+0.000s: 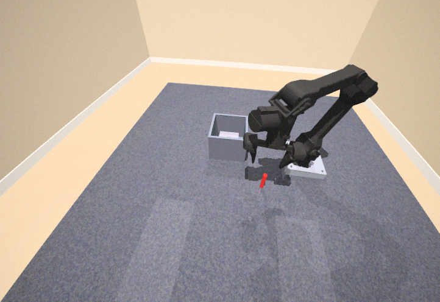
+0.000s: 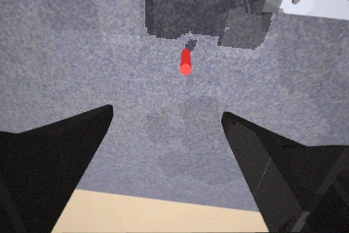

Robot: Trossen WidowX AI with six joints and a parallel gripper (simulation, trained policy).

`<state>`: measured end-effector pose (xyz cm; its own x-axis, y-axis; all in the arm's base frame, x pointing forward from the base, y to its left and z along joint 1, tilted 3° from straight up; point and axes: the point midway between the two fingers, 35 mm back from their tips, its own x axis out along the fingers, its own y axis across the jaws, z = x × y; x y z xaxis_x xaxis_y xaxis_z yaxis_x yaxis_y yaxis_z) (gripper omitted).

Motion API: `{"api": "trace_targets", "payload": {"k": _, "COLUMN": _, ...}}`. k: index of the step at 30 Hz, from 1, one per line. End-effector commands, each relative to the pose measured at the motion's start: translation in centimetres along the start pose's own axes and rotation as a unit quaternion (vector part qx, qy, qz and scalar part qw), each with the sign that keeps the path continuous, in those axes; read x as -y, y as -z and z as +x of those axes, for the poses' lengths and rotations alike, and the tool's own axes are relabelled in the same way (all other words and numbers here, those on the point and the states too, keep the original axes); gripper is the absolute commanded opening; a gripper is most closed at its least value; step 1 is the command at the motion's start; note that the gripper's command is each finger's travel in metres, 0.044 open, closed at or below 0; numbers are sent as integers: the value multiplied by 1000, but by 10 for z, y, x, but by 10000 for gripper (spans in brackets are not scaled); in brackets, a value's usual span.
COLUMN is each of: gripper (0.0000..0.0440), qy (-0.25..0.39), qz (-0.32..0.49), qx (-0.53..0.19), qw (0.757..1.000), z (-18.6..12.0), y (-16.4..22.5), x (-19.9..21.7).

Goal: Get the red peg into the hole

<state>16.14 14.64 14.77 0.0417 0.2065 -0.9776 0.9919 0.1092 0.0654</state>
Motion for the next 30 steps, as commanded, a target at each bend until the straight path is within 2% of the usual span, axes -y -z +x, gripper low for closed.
{"api": "trace_targets", "payload": {"k": 1, "gripper": 439, "qy": 22, "qz": -18, "qx": 8, "qw": 1000, "z": 9, "y": -2, "x": 7}}
{"api": "trace_targets", "payload": {"k": 14, "gripper": 440, "qy": 71, "qz": -70, "qx": 37, "qw": 994, "z": 45, "y": -13, "x": 23}}
{"api": "trace_targets", "payload": {"k": 30, "gripper": 439, "qy": 83, "qz": -82, "qx": 58, "qw": 991, "z": 94, "y": -29, "x": 30}}
